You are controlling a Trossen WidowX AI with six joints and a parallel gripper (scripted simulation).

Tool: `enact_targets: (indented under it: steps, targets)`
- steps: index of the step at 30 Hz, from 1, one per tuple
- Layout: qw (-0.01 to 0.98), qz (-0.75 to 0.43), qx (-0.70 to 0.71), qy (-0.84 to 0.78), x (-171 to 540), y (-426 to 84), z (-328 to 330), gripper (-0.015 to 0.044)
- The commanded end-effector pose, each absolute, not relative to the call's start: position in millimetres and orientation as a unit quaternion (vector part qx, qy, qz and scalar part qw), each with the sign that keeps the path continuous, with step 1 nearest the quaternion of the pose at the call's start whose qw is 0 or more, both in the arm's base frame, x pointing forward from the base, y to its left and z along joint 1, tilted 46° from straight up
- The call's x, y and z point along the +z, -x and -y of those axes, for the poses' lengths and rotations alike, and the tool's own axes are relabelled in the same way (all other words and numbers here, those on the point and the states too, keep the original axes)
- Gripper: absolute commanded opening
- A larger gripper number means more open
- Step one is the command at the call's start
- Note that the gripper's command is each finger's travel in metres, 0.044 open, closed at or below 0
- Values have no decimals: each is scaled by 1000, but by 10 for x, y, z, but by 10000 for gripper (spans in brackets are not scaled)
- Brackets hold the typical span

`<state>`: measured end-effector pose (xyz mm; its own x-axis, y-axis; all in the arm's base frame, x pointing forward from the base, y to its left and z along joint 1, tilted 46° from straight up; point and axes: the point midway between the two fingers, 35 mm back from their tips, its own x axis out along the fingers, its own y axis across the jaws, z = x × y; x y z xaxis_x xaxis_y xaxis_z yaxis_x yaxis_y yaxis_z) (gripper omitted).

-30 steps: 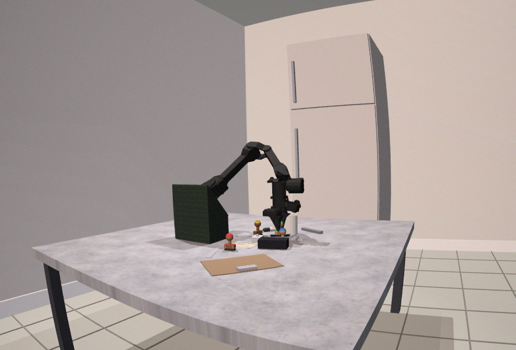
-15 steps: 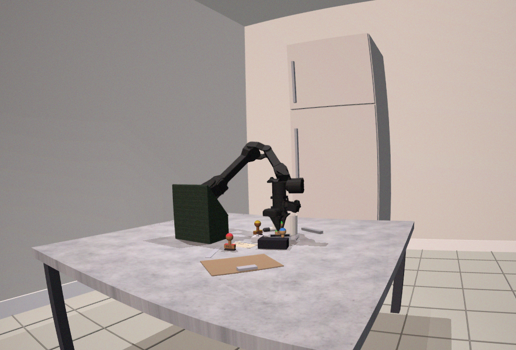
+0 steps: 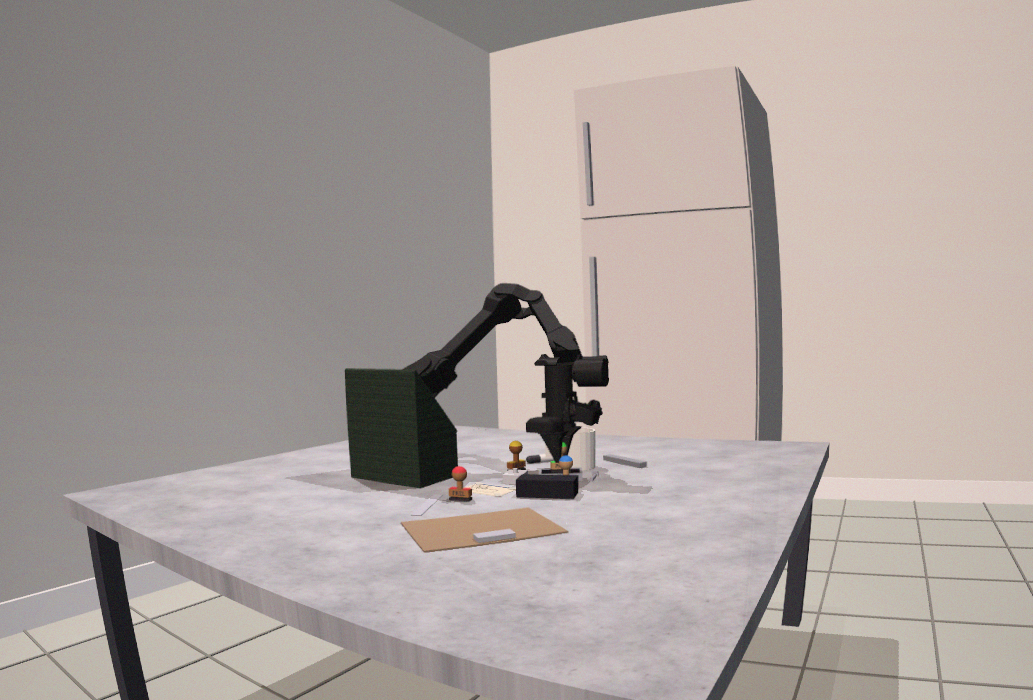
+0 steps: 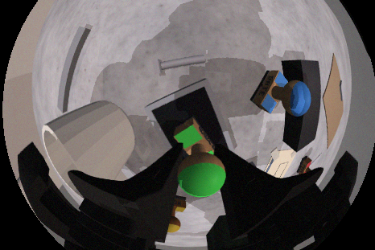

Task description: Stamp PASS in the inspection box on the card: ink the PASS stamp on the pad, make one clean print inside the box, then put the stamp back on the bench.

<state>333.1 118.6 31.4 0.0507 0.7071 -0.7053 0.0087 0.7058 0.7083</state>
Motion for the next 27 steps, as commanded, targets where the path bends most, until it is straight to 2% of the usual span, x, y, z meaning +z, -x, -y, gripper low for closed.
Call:
enact_targets:
  steps: [1, 27]
  targets:
    - [667, -638, 265, -280, 304, -3329, -1219, 0]
    - [667, -638, 264, -280, 385, -3327, -1132, 0]
